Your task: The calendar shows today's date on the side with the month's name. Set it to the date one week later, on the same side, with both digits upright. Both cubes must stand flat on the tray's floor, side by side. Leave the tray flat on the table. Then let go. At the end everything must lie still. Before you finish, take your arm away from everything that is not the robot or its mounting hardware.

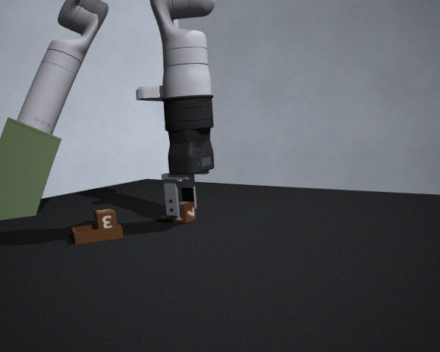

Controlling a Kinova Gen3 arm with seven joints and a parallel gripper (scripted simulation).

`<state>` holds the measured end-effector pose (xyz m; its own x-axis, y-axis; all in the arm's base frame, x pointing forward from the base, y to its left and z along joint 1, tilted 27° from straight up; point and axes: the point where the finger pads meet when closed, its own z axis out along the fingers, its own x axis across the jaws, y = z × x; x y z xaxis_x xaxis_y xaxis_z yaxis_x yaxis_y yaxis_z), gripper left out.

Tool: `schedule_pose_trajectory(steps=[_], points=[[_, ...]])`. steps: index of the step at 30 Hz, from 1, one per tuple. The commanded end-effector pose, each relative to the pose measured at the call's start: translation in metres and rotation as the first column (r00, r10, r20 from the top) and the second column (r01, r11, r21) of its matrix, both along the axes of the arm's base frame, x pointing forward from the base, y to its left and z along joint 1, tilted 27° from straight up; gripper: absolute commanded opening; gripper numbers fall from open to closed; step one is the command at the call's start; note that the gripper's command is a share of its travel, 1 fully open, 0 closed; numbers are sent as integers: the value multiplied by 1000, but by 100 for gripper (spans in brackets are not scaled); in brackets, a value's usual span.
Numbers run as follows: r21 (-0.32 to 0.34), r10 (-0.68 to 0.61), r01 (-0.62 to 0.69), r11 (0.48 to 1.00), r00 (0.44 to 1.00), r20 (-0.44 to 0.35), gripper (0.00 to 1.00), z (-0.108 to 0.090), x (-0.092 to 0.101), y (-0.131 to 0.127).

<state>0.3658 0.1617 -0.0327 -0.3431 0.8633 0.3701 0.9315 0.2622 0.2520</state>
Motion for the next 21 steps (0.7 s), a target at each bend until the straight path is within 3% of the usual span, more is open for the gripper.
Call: schedule_pose_trajectory(steps=[1,5,15,21], points=[[-5,0,0,1000,1000,12,87,11,2,-5],[-5,0,0,1000,1000,12,87,20,1,-9],[-5,0,0,1000,1000,12,87,65,-5,-31],[-5,0,0,1000,1000,12,87,75,-7,-36]])
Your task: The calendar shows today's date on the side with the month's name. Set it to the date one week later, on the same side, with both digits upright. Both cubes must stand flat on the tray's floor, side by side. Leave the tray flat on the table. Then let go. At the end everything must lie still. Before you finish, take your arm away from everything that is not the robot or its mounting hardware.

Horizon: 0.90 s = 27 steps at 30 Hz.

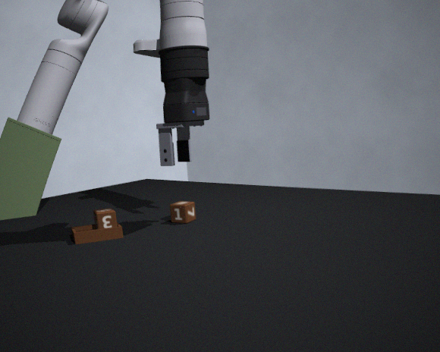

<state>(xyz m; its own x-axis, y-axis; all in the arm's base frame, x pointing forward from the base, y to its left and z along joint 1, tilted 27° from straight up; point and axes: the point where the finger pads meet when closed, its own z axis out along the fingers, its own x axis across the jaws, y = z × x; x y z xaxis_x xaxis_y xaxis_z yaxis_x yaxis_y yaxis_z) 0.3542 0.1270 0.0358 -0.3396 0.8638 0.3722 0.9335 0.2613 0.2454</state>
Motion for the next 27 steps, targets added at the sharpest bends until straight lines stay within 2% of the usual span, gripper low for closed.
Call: schedule_pose_trajectory(steps=[1,5,6,27], points=[[-5,1,-1,1000,1000,19,87,7,5,-1],[-5,1,-1,1000,1000,19,87,8,4,-2],[-5,1,-1,1000,1000,19,100,8,4,-2],[-5,0,0,1000,1000,19,100,8,4,-2]])
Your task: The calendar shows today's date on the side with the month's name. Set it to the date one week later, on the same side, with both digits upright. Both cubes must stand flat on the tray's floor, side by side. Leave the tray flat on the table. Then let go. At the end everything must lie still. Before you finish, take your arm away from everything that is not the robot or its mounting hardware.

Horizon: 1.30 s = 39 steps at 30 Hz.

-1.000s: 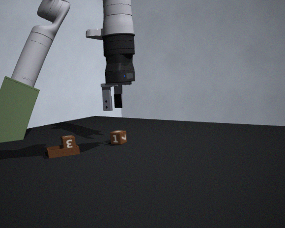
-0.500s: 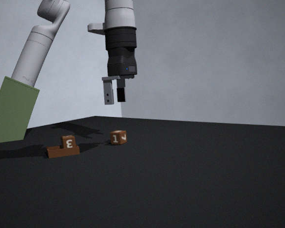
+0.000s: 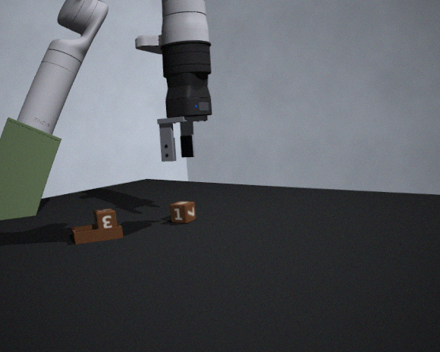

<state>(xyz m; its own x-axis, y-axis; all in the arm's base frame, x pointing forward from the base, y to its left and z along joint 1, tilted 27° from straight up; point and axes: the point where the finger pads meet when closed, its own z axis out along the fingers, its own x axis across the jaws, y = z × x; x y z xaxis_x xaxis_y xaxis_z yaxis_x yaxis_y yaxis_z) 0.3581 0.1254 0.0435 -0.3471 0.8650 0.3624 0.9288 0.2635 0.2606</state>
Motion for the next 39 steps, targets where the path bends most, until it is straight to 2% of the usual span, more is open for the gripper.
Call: schedule_pose_trajectory(steps=[1,8,14,19,23,25,28,32,39], points=[[0,-3,3,1000,1000,0,100,0,0,0],[5,-38,38,999,999,-19,100,0,-1,0],[17,-164,166,986,983,-88,100,-2,-5,1],[18,-334,343,939,924,-185,100,-4,-9,3],[1,-488,508,862,829,-275,100,-5,-12,5],[1,-488,508,862,829,-275,100,-5,-12,5],[-24,-597,628,778,726,-342,100,-6,-12,6],[-72,-715,765,640,559,-419,100,-7,-11,7],[-168,-823,905,390,261,-505,100,-9,-6,6]])
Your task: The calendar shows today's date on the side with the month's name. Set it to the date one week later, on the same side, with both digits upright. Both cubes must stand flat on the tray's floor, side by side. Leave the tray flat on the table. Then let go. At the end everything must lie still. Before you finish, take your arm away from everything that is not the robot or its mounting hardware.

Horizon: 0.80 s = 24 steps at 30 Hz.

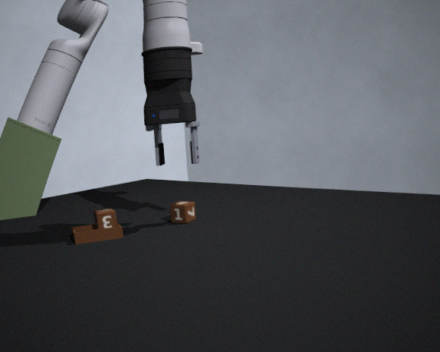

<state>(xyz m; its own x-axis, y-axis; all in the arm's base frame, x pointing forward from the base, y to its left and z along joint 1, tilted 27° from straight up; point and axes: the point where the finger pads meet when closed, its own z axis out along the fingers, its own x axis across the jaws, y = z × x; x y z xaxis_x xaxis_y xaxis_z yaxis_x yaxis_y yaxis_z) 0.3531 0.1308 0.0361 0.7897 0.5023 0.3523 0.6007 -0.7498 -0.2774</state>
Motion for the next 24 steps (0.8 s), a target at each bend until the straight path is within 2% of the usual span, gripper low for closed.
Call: schedule_pose_trajectory(steps=[1,3,11,20,21,24], points=[[7,-69,70,998,997,-37,100,-2,0,1],[7,-69,70,998,997,-37,100,-2,0,1],[17,-241,244,970,964,-114,100,-3,4,-1],[18,-266,270,963,956,-126,100,-3,5,-1],[18,-266,270,963,956,-126,87,-3,5,-1],[18,-266,270,963,956,-126,87,-3,5,-1]])
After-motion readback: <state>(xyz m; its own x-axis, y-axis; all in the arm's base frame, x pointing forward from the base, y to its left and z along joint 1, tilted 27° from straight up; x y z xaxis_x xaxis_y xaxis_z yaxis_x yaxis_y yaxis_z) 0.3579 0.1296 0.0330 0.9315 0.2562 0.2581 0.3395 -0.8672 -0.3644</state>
